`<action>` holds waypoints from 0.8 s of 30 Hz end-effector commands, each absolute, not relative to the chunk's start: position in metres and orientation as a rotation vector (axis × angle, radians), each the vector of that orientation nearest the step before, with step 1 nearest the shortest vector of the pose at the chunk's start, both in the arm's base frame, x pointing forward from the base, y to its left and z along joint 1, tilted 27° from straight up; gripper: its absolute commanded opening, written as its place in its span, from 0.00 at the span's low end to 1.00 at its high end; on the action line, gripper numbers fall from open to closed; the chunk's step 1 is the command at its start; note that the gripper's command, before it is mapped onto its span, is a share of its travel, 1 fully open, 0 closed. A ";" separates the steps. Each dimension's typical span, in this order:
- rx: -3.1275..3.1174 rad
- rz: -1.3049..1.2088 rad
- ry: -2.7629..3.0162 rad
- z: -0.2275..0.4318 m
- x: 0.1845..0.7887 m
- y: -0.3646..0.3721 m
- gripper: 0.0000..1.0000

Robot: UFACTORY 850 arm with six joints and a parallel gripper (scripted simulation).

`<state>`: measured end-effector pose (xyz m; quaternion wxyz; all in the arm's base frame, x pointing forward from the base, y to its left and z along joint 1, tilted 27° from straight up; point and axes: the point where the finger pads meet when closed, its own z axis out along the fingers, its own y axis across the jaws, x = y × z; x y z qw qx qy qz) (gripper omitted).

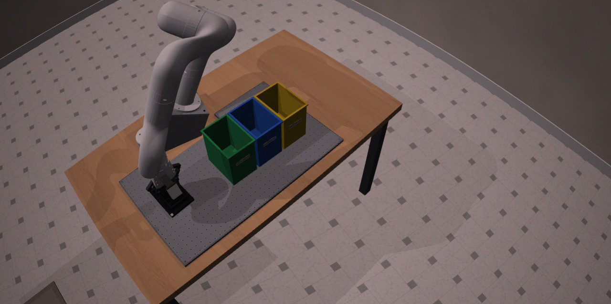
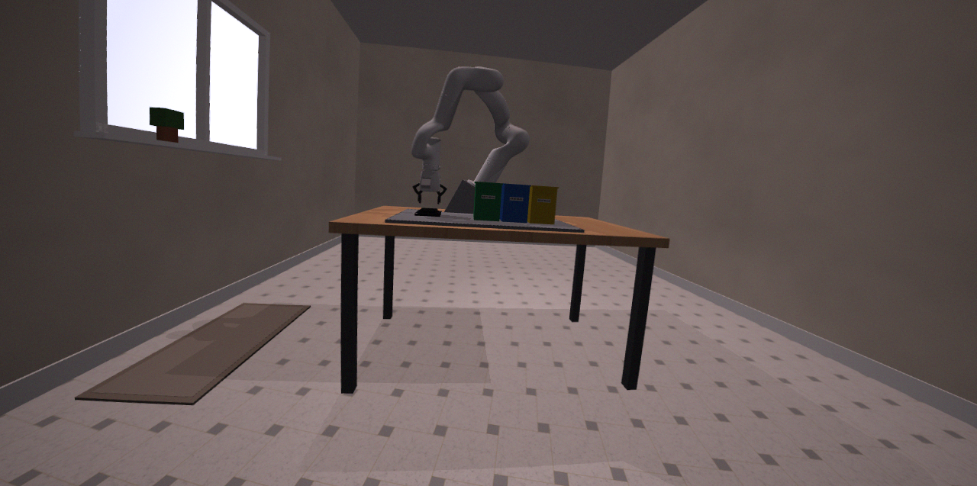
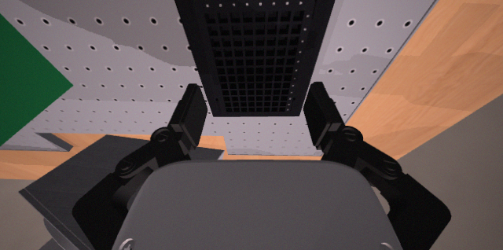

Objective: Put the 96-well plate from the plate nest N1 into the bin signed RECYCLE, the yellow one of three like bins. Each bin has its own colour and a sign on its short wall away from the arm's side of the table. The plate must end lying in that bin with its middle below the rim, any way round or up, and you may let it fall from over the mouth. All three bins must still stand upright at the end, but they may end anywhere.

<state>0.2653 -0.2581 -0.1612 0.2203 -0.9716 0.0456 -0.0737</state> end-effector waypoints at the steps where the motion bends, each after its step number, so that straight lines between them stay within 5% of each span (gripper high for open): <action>1: -2.689 -0.207 0.126 -0.168 0.267 -0.256 1.00; 24: -2.689 -0.207 0.126 -0.176 0.269 -0.252 1.00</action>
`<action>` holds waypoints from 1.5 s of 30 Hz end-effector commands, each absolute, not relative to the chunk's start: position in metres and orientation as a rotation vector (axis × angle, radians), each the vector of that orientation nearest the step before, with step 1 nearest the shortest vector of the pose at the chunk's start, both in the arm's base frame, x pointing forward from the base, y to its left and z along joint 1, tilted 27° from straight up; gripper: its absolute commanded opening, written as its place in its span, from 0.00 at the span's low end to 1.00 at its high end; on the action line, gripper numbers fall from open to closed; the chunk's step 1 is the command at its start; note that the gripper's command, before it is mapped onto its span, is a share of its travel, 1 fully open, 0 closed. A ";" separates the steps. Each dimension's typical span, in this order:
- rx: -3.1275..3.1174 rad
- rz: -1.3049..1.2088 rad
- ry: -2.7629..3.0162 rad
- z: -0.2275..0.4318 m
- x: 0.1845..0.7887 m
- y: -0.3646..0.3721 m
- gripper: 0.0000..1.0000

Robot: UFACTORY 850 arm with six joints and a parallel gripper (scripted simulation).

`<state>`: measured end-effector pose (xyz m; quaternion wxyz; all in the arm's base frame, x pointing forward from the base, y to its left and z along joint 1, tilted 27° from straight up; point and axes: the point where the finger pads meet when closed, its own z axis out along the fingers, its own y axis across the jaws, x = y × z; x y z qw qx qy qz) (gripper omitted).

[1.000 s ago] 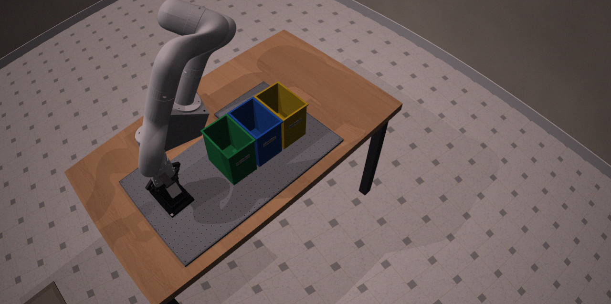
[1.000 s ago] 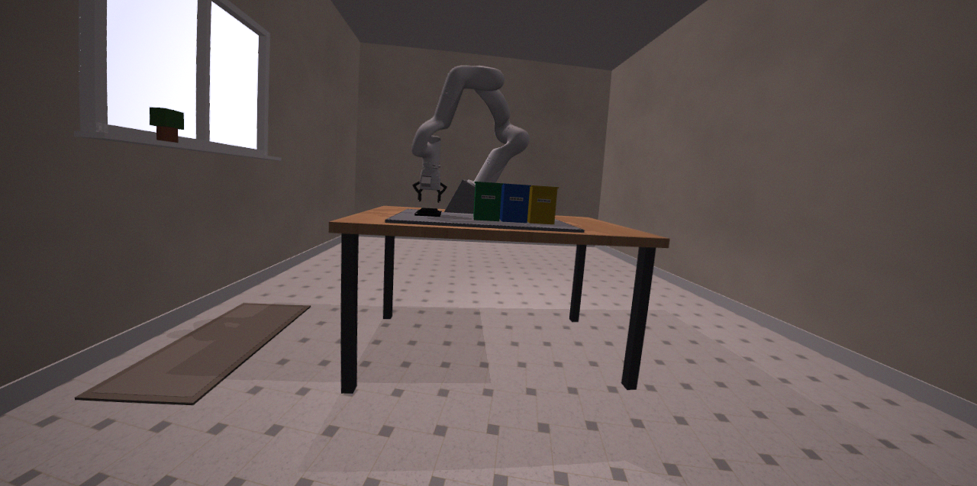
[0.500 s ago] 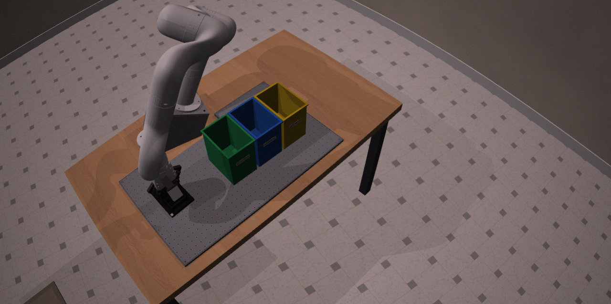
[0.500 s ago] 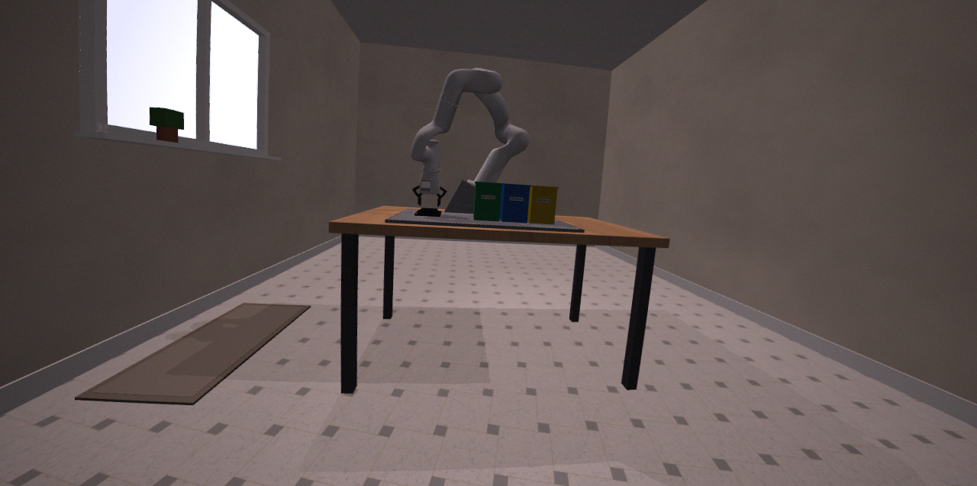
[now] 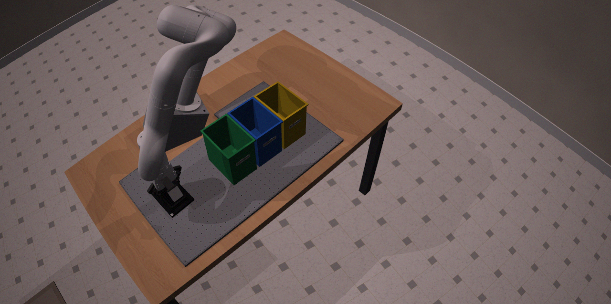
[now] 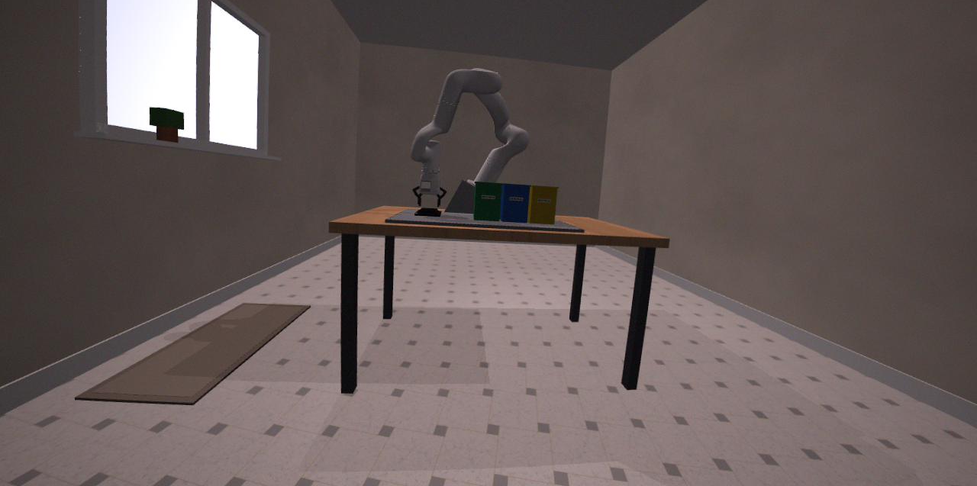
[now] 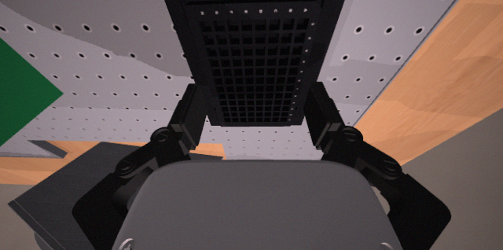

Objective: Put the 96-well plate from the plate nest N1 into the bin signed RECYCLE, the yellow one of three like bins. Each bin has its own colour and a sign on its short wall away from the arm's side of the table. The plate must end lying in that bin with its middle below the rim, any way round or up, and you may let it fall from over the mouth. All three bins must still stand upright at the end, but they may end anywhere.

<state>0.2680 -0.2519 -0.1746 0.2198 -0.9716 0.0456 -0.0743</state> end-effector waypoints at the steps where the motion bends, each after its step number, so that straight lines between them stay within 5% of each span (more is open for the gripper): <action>1: -2.689 -0.207 0.126 -0.176 0.269 -0.252 1.00; 45: -2.689 -0.207 0.126 -0.192 0.272 -0.245 1.00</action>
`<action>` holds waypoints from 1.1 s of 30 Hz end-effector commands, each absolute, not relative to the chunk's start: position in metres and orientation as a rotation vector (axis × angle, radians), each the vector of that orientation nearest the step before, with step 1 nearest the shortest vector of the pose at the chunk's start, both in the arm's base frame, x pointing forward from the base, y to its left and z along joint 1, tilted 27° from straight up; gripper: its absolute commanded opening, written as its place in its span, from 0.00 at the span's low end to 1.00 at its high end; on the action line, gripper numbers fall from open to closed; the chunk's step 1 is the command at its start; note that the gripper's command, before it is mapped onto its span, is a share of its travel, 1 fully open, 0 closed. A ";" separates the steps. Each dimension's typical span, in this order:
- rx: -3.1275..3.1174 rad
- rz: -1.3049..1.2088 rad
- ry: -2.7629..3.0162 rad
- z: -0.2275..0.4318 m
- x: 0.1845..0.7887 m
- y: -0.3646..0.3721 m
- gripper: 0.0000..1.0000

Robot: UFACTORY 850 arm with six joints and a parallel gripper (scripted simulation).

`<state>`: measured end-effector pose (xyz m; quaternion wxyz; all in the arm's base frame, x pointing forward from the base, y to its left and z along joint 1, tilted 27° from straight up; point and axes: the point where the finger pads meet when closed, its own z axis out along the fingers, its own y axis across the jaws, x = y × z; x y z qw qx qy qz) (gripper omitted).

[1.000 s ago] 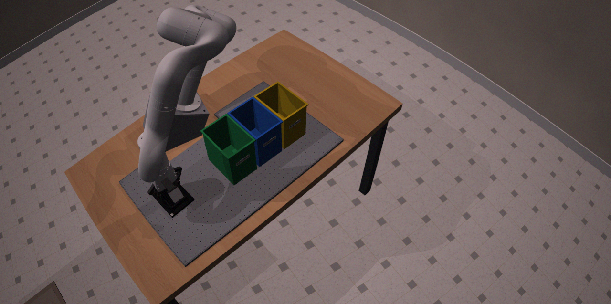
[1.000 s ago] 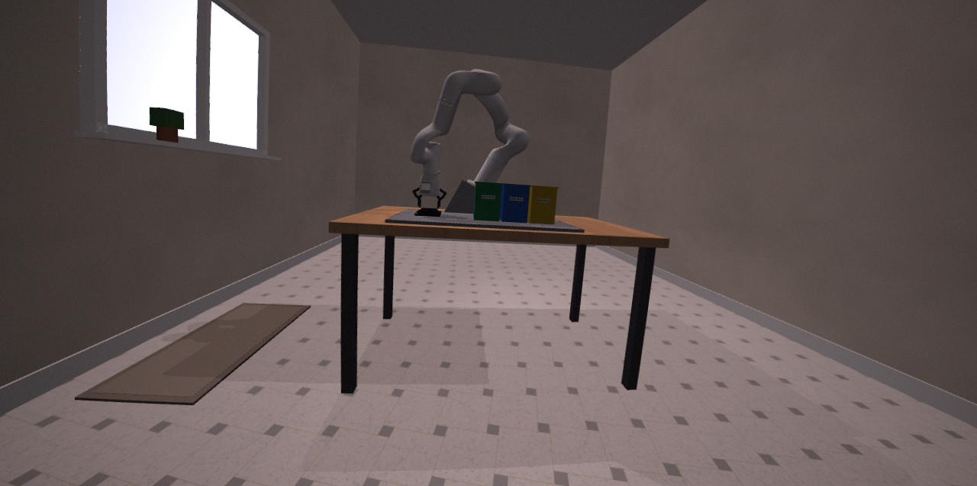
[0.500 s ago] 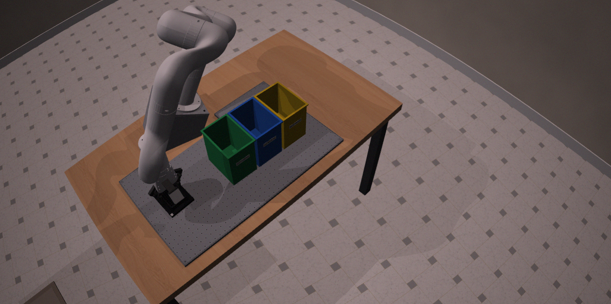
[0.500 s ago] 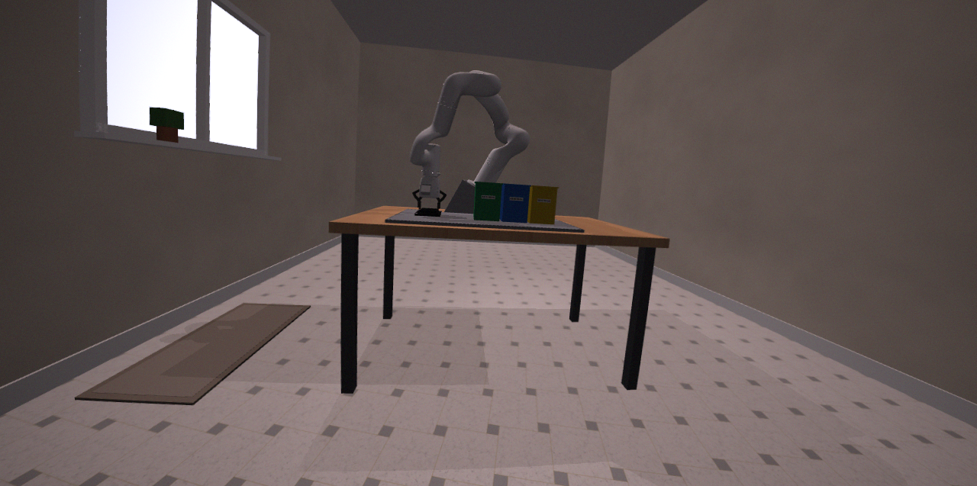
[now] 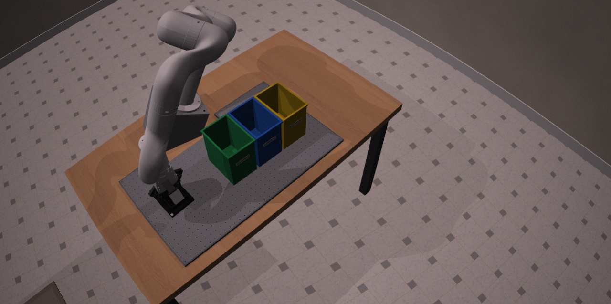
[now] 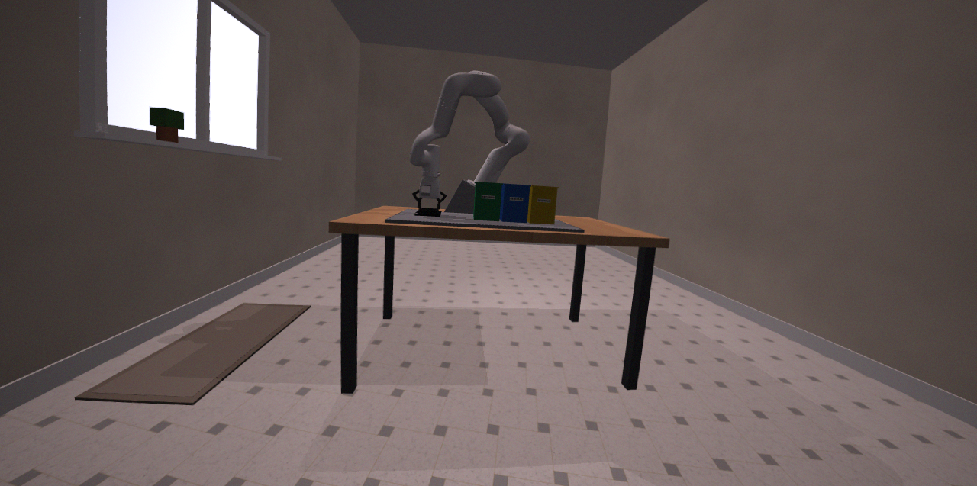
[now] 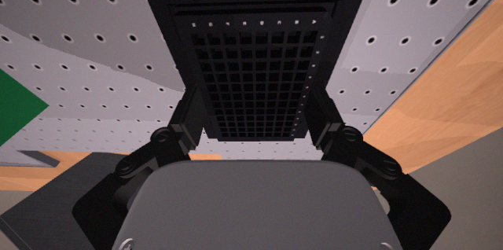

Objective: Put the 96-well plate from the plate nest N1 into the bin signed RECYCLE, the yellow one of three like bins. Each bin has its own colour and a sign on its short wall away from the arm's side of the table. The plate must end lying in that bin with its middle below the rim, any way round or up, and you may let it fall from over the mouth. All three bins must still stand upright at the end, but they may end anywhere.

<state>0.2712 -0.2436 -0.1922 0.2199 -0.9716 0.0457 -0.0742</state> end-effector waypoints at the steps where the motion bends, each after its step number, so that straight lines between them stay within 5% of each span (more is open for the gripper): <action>1: -2.689 -0.207 0.126 -0.192 0.272 -0.244 1.00; 5: -2.689 -0.207 0.126 -0.192 0.272 -0.244 1.00; 6: -2.689 -0.207 0.126 -0.191 0.271 -0.245 0.00; 33: -2.689 -0.207 0.126 -0.191 0.271 -0.245 0.00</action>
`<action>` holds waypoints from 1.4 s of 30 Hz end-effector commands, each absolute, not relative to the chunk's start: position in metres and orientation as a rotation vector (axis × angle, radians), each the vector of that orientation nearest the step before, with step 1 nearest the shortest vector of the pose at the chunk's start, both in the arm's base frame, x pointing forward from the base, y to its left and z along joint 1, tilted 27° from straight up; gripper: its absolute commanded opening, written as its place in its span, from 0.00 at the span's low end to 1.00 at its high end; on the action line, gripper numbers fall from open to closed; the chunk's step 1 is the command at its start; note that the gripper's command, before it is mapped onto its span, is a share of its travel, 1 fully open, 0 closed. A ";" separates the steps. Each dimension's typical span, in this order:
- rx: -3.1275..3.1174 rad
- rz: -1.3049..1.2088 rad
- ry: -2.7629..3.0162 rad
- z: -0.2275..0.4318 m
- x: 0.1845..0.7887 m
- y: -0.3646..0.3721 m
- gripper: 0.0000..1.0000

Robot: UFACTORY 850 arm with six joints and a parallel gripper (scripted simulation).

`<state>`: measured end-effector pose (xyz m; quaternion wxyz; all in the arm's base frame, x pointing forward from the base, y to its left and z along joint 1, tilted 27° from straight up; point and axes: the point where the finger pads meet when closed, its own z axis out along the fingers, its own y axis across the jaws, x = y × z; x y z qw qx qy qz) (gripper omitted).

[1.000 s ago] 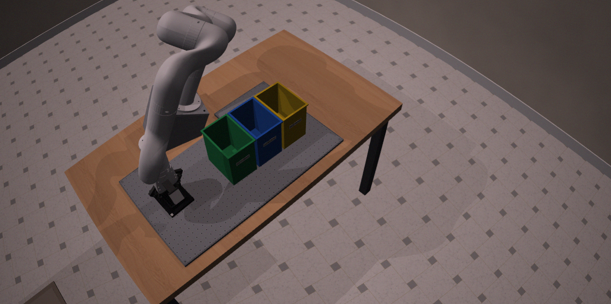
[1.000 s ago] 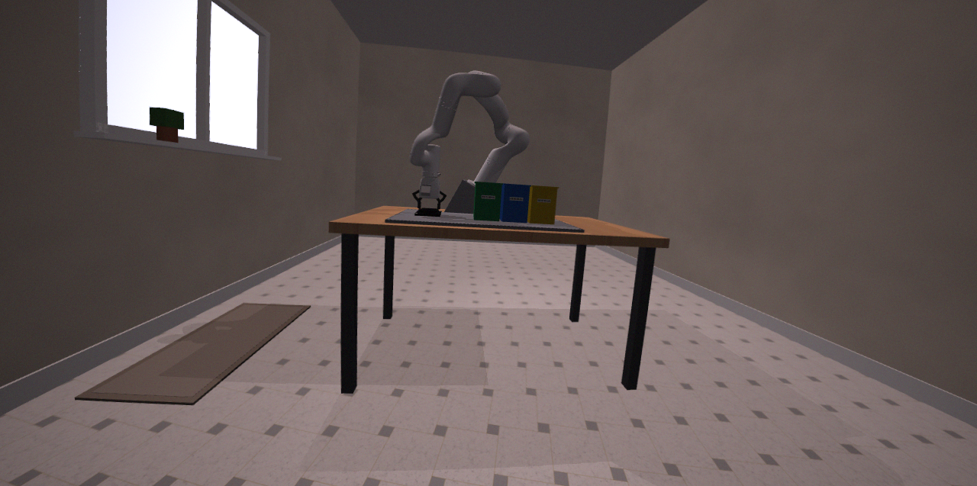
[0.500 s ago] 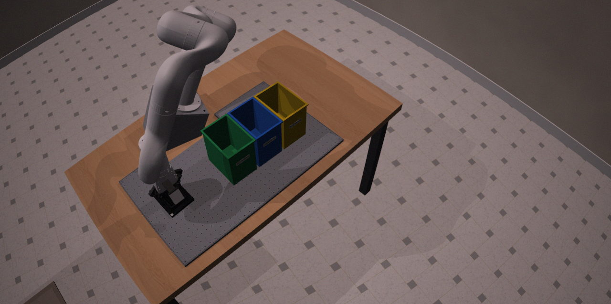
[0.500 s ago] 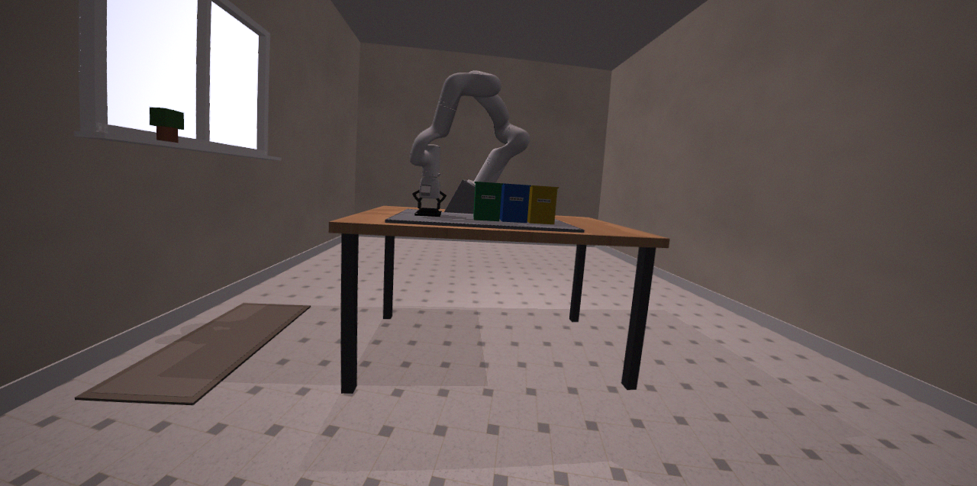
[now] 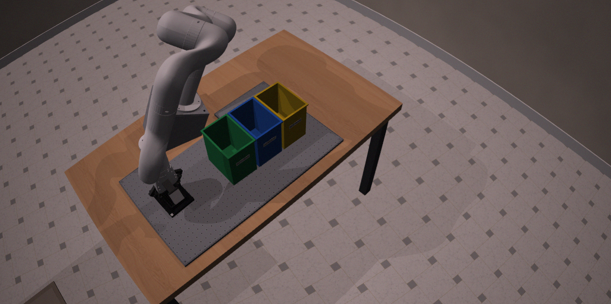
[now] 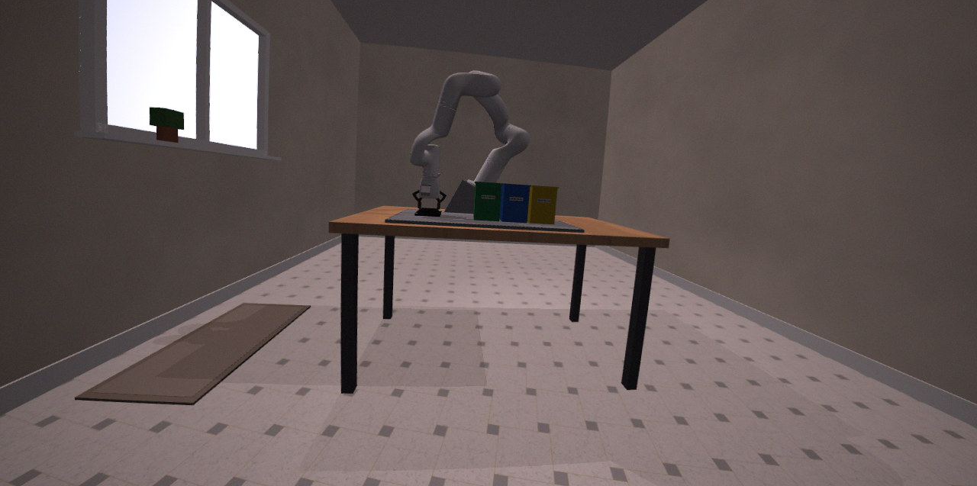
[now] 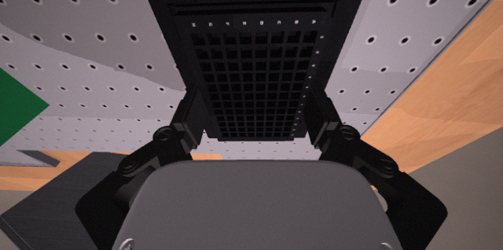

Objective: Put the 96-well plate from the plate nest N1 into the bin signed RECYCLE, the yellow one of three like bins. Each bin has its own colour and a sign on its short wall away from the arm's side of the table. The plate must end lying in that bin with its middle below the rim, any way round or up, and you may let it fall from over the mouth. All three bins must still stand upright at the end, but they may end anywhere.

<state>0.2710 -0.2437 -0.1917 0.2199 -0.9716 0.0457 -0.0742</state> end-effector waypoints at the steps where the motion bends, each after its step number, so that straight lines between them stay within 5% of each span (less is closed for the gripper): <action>1: -2.689 -0.207 0.126 -0.191 0.271 -0.245 0.00; 42: -2.689 -0.207 0.126 -0.182 0.270 -0.249 0.00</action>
